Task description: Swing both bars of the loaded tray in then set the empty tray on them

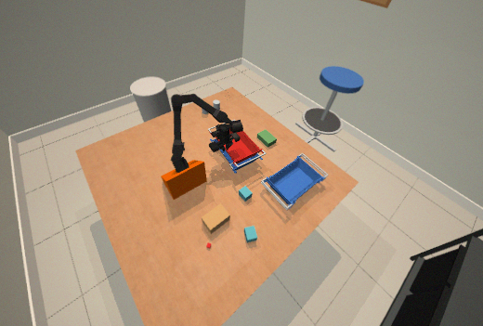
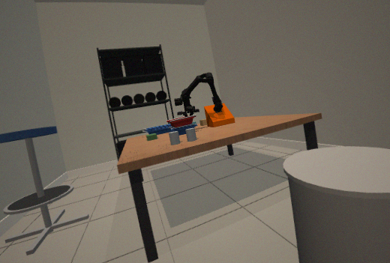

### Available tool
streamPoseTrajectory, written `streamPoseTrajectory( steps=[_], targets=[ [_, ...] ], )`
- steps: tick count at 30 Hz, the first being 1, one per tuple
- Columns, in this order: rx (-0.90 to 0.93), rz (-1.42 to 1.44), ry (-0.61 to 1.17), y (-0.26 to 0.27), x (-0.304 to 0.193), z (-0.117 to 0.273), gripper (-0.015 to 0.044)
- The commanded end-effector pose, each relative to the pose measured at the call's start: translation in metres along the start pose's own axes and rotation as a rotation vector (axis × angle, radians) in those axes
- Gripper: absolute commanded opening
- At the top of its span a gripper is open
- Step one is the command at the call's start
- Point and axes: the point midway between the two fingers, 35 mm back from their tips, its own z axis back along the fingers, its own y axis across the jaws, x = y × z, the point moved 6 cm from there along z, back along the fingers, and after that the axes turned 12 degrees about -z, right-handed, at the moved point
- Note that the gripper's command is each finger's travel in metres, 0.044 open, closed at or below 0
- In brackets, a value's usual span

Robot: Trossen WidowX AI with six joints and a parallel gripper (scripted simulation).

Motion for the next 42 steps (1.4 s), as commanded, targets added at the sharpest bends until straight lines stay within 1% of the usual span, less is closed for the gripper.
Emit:
streamPoseTrajectory(
  steps=[1, 4, 34, 42],
  targets=[
    [0.018, -0.002, 0.003, 0.0022, 0.0011, -0.0043, 0.0000],
    [0.018, -0.002, 0.003, 0.0022, 0.0011, -0.0043, 0.0000],
    [0.018, -0.002, 0.003, 0.0022, 0.0011, -0.0043, 0.0440],
    [0.017, 0.003, 0.003, 0.0012, 0.0014, -0.0013, 0.0440]
  ],
)
